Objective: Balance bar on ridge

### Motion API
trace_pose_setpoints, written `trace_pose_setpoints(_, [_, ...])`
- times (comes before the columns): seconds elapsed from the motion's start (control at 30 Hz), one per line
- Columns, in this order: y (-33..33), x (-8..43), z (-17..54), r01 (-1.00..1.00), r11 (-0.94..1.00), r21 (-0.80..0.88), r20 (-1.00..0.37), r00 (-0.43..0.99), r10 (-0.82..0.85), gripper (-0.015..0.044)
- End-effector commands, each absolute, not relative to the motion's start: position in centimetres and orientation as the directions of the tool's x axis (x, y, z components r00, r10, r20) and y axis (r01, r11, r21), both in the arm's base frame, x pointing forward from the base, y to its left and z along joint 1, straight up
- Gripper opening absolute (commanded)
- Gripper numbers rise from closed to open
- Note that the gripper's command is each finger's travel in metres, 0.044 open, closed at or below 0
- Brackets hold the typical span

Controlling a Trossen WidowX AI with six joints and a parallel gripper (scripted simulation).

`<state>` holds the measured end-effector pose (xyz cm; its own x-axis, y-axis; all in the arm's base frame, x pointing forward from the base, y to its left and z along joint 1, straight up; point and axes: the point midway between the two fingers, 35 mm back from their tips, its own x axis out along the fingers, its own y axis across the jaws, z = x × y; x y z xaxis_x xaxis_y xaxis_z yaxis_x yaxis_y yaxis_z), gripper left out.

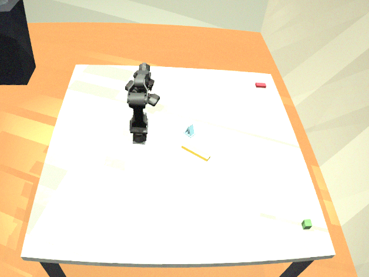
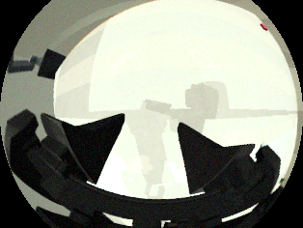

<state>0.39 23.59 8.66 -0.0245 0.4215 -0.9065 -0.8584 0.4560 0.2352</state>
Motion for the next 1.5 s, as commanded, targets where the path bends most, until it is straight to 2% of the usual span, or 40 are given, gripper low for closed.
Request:
trace_pose_setpoints(0.0, [23.7, 1.6, 9.0, -0.841, 0.491, 0.228, -0.908, -0.002, 0.418, 0.0315])
trace_pose_setpoints(1.47, [18.5, 16.5, 10.2, -0.388, 0.908, 0.156, -0.955, 0.174, 0.239, 0.0315])
